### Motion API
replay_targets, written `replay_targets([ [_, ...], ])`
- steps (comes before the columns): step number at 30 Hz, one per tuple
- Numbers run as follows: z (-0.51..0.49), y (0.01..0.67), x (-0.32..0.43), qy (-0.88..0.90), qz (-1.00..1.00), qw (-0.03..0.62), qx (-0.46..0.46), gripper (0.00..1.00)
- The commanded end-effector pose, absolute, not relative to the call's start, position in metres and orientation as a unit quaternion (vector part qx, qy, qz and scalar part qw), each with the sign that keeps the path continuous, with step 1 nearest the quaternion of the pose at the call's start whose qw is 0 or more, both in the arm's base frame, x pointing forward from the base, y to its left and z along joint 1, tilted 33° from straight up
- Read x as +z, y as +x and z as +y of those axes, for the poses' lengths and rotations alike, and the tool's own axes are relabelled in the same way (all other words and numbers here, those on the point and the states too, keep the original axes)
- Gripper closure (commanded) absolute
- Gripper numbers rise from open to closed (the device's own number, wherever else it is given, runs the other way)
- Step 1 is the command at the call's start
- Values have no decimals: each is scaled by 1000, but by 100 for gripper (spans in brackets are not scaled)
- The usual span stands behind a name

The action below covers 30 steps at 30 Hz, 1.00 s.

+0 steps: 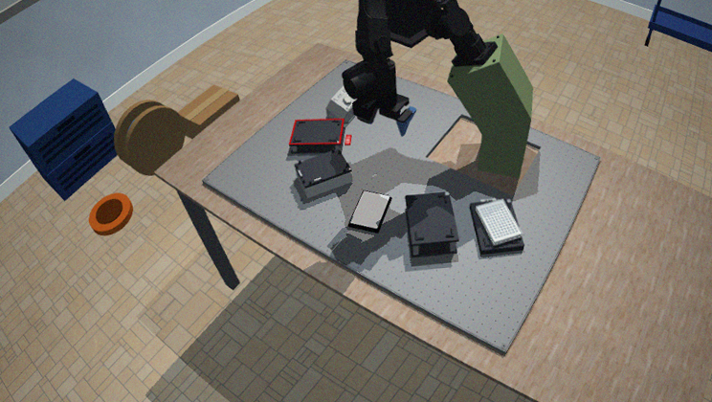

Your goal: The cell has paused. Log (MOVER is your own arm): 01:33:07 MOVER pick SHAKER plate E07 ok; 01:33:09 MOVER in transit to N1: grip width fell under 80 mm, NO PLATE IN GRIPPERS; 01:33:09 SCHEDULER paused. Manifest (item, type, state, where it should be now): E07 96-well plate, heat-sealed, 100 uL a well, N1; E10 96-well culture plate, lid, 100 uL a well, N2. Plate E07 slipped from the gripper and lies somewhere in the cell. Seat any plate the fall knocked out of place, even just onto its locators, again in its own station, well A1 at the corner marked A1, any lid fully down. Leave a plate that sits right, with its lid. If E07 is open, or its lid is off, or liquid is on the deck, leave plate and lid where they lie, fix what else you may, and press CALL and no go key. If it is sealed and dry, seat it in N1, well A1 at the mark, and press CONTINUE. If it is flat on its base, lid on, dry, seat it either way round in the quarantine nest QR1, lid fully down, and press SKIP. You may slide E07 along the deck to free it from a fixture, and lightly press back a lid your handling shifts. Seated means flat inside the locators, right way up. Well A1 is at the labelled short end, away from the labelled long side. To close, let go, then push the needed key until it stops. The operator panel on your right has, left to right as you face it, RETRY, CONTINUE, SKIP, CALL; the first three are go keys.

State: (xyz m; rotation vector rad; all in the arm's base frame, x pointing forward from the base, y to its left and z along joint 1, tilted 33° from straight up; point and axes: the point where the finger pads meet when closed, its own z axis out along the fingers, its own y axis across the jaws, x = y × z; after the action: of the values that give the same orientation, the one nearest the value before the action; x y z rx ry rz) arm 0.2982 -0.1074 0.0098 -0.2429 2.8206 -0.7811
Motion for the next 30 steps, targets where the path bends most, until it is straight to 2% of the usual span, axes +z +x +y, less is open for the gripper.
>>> replay_targets([
  [1,-103,308,19,-142,945,108,-275,0],
  [6,-103,308,18,-218,930,86,-283,0],
  [20,-92,305,8,-210,934,79,-279,0],
  [30,-100,348,-8,-198,936,83,-280,0],
])
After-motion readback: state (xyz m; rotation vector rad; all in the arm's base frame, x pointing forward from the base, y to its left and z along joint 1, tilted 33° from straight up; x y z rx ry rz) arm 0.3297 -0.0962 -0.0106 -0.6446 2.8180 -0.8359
